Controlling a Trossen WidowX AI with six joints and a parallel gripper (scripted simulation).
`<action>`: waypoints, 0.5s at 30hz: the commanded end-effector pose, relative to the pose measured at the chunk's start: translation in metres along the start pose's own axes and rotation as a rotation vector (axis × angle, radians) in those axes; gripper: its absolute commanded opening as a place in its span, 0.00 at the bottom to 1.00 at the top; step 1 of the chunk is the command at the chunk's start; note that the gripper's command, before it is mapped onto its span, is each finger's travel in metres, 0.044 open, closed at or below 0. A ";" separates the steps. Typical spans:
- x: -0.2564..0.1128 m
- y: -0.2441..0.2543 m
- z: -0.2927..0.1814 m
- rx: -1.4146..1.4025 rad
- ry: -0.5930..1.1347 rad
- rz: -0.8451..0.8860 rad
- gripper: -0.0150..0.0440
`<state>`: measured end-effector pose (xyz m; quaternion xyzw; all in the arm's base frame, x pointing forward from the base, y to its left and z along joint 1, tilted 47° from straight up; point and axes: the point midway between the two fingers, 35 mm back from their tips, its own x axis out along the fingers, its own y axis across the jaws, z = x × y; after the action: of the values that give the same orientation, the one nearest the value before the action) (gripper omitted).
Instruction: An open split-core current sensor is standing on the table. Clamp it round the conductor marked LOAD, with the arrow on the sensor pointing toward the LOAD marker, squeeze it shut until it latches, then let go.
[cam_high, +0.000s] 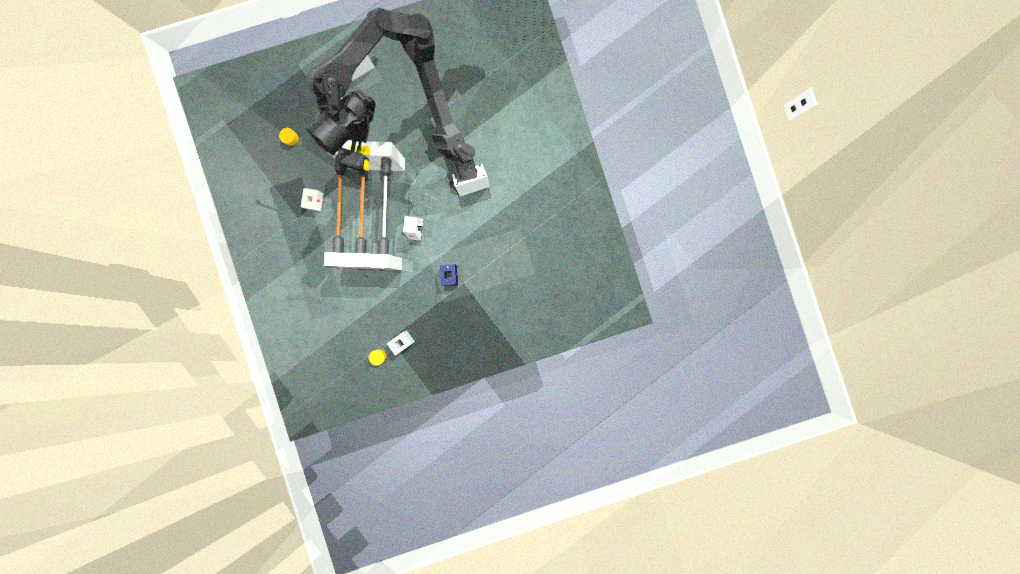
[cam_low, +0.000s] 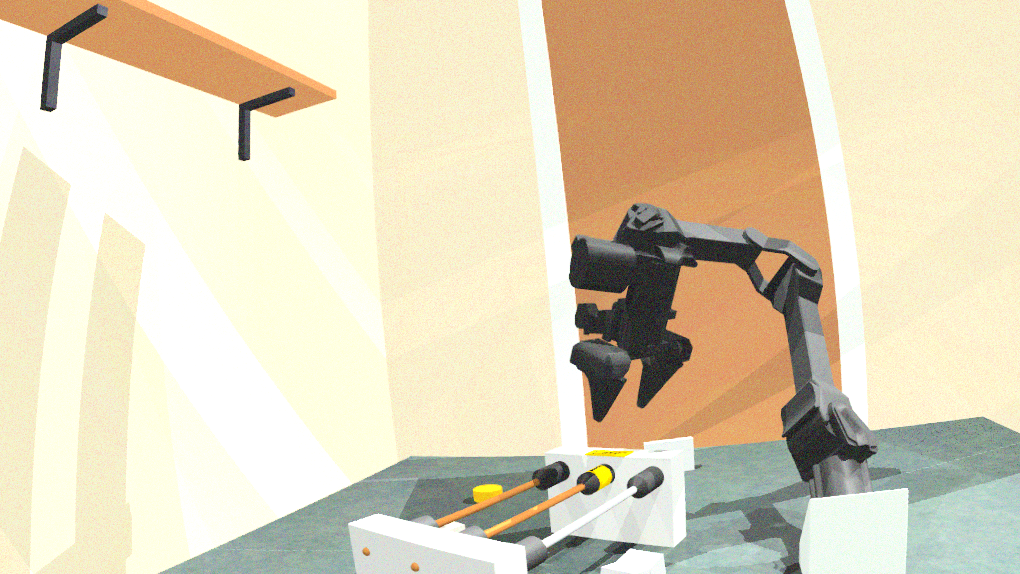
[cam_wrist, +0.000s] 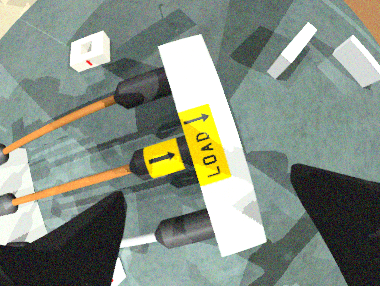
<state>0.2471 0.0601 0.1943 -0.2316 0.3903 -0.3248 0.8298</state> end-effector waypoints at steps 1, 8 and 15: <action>-0.001 0.034 -0.012 -0.009 0.056 0.027 1.00; -0.004 0.132 -0.074 -0.032 0.247 0.054 1.00; -0.003 0.191 -0.143 -0.043 0.393 0.015 1.00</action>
<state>0.2114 0.1665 0.0119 -0.1871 0.5399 -0.3373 0.7482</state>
